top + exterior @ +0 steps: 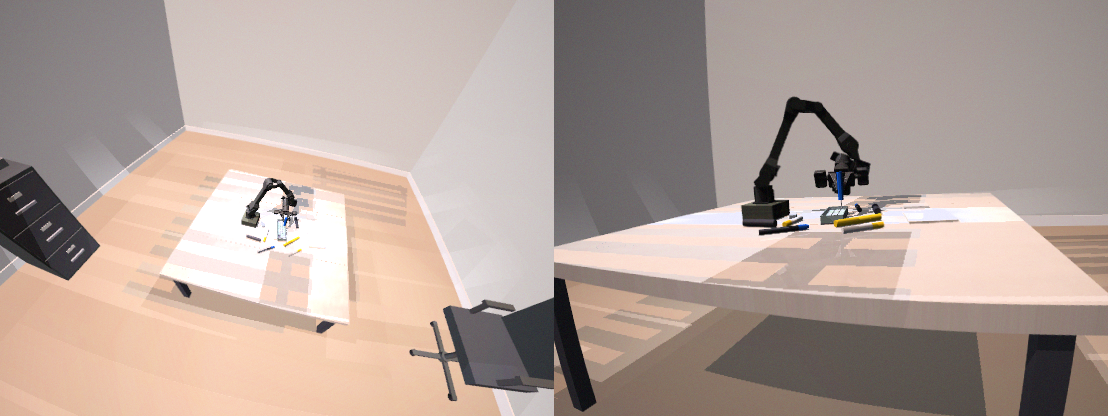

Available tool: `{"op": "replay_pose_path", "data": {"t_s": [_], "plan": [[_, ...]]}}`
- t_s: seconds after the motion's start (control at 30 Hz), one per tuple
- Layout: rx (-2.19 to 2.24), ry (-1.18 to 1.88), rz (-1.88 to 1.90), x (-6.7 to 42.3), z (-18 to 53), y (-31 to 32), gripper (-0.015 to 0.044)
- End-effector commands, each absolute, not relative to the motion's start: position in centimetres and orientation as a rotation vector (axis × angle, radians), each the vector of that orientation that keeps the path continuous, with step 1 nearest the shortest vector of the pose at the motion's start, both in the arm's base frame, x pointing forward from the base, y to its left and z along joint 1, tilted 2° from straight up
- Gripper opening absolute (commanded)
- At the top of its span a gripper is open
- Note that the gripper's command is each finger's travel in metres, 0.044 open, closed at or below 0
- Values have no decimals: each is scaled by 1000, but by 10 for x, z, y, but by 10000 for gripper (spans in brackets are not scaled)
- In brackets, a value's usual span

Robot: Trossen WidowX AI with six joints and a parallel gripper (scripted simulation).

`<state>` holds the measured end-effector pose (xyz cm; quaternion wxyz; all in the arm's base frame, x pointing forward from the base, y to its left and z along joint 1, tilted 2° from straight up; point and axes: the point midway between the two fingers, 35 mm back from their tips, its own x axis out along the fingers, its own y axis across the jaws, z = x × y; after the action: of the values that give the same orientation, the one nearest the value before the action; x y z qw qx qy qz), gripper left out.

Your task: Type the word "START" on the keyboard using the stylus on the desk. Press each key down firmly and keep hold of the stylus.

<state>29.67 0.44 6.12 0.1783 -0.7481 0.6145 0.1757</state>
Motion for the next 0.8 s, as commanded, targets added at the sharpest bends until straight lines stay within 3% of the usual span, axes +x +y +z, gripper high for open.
{"op": "replay_pose_path", "data": {"t_s": [0.0,0.77], "plan": [[-2123,1742,497,295,60,3,81],[-2123,1742,497,296,50,3,81]]}}
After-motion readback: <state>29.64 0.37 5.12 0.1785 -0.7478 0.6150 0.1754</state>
